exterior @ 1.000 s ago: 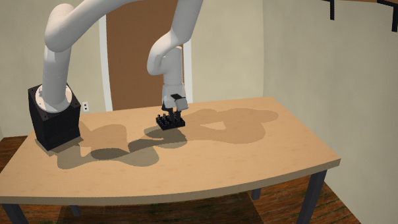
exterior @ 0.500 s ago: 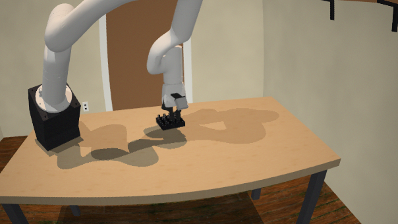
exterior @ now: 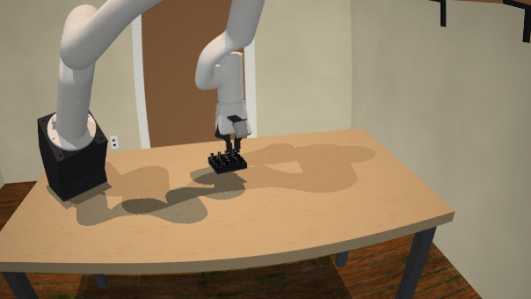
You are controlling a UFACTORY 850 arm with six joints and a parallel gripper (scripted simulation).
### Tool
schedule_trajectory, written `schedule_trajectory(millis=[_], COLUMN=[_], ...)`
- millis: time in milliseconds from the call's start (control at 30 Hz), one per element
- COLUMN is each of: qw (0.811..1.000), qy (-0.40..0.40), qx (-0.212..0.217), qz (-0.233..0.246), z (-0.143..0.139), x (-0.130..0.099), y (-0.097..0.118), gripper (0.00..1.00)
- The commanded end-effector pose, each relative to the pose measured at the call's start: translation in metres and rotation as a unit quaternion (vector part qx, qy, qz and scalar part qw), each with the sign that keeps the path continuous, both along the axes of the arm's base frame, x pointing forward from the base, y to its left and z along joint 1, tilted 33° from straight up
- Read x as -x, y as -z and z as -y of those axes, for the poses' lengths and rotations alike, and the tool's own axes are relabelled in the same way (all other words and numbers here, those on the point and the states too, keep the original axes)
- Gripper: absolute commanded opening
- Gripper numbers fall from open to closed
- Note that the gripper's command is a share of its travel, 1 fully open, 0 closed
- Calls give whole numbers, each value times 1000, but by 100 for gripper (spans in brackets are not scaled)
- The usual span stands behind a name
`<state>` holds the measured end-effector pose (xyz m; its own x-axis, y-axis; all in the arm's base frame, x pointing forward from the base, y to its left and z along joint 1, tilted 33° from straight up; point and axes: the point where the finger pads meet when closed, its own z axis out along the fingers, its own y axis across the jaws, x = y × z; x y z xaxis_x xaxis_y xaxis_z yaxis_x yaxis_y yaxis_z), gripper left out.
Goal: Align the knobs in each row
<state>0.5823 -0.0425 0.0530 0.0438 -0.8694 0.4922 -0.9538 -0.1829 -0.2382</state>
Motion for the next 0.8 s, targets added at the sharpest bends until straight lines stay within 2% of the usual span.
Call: schedule_trajectory(millis=[0, 533, 767], qw=[1000, 1000, 994], qy=[0, 7, 92], qx=[0, -2, -33], qz=[0, 4, 51], z=[-1, -2, -3], x=[0, 0, 1], y=[-3, -3, -5], gripper=[19, 19, 19])
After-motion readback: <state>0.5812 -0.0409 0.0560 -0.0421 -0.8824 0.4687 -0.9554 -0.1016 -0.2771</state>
